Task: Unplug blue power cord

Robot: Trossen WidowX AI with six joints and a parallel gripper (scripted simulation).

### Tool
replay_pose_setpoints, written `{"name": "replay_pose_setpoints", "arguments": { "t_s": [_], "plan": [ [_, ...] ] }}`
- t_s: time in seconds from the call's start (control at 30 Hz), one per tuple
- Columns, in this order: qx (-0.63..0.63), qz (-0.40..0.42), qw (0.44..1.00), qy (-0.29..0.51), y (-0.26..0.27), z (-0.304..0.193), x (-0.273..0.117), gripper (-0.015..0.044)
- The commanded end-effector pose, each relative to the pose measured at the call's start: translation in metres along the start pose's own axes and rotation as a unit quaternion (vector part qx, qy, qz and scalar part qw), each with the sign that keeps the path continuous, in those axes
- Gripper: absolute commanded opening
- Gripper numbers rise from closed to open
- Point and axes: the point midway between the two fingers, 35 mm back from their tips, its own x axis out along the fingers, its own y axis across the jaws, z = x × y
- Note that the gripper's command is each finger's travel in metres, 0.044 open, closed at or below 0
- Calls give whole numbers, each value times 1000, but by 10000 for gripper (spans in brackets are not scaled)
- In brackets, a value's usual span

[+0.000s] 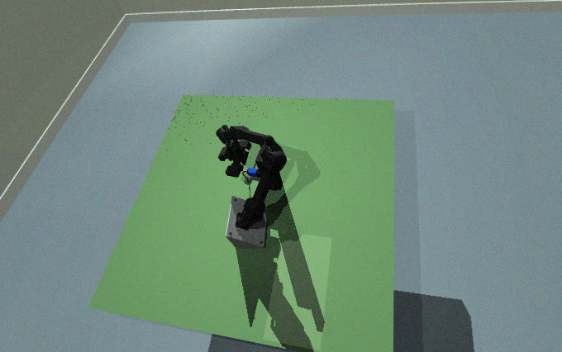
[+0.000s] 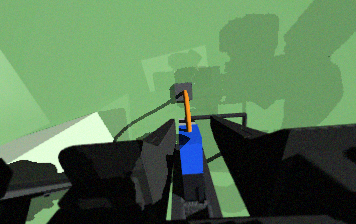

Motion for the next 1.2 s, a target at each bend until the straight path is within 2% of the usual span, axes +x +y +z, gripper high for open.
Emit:
{"name": "replay_pose_setpoints", "arguments": {
  "t_s": [0.0,0.57,1.17],
  "plan": [
    [-3,0,1000,3,1,-10,1,160],
    [-3,1,1000,4,3,-36,1,160],
    [-3,0,1000,4,3,-37,13,160]
  ]
}}
